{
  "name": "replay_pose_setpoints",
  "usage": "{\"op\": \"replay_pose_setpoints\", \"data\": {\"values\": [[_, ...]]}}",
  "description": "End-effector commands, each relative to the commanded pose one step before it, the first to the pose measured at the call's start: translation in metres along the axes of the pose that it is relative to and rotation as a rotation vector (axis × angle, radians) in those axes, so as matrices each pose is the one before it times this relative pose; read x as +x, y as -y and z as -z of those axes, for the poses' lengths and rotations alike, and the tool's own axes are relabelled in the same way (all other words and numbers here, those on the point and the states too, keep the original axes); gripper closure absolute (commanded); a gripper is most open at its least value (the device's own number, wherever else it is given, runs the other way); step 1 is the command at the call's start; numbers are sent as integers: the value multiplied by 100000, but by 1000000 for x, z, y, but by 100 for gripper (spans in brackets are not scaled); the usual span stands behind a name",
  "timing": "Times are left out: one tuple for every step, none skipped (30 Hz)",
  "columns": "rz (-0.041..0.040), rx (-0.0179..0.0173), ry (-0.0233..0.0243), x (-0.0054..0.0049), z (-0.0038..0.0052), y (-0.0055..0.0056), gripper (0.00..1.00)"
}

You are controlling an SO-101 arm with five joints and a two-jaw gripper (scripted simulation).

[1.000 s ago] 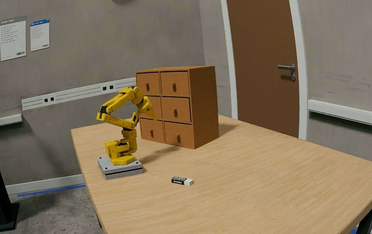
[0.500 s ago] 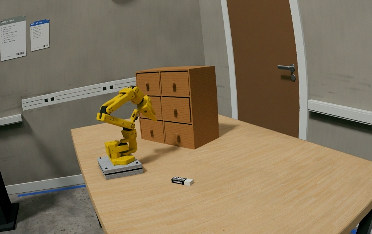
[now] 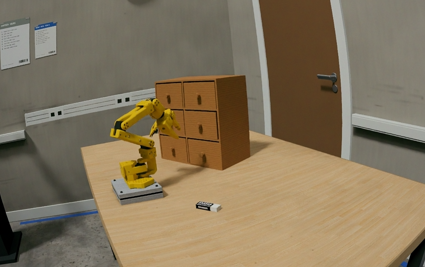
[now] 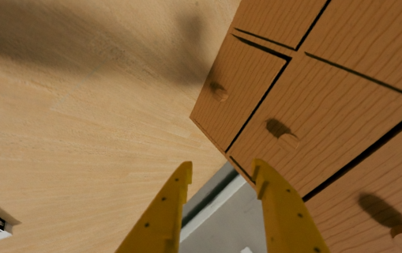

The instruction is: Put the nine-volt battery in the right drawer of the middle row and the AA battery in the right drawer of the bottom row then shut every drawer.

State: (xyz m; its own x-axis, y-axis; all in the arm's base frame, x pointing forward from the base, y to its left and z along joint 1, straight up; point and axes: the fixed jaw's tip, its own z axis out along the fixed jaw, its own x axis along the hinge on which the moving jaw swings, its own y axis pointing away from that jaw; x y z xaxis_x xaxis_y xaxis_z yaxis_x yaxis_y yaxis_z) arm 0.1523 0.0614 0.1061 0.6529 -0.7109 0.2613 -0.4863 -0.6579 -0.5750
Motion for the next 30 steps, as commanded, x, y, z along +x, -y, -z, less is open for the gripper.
{"op": "replay_pose_setpoints", "data": {"values": [[-9676,1071,-1144,2061,2666,1428,79],[-2498,-15,-45,-78,2,-41,79],[-2498,-15,-45,-77,1,-40,79],[-2498,-12,-46,-76,2,-35,79],[-2498,-12,-46,-75,1,-34,79],[-2498,-10,-46,-75,1,-29,79],[-2498,-10,-47,-74,0,-28,79],[-2498,-8,-47,-74,1,-23,79],[-2498,-8,-47,-73,0,-22,79],[-2498,-6,-47,-73,1,-17,79],[-2498,-6,-47,-72,0,-16,79],[-2498,-3,-47,-72,1,-11,79],[0,0,0,0,0,0,79],[0,0,0,0,0,0,79],[-2498,-3,-48,-72,0,-9,79],[-2498,-1,-47,-72,1,-4,79],[-2498,-1,-48,-71,0,-3,79],[-2498,1,-47,-72,0,2,79],[-2498,1,-48,-72,0,3,79],[-2498,4,-47,-73,0,8,79],[-2498,4,-47,-72,-1,9,79],[-2498,6,-47,-73,0,14,79],[-2498,6,-47,-73,-1,15,79],[-2498,8,-47,-74,0,20,79],[-2498,8,-47,-74,-1,21,79],[-2498,11,-46,-75,0,26,79],[-2498,11,-46,-75,-1,27,79],[-2498,13,-46,-77,0,32,79],[-2498,13,-46,-77,-1,33,79],[0,0,0,0,0,0,79]]}}
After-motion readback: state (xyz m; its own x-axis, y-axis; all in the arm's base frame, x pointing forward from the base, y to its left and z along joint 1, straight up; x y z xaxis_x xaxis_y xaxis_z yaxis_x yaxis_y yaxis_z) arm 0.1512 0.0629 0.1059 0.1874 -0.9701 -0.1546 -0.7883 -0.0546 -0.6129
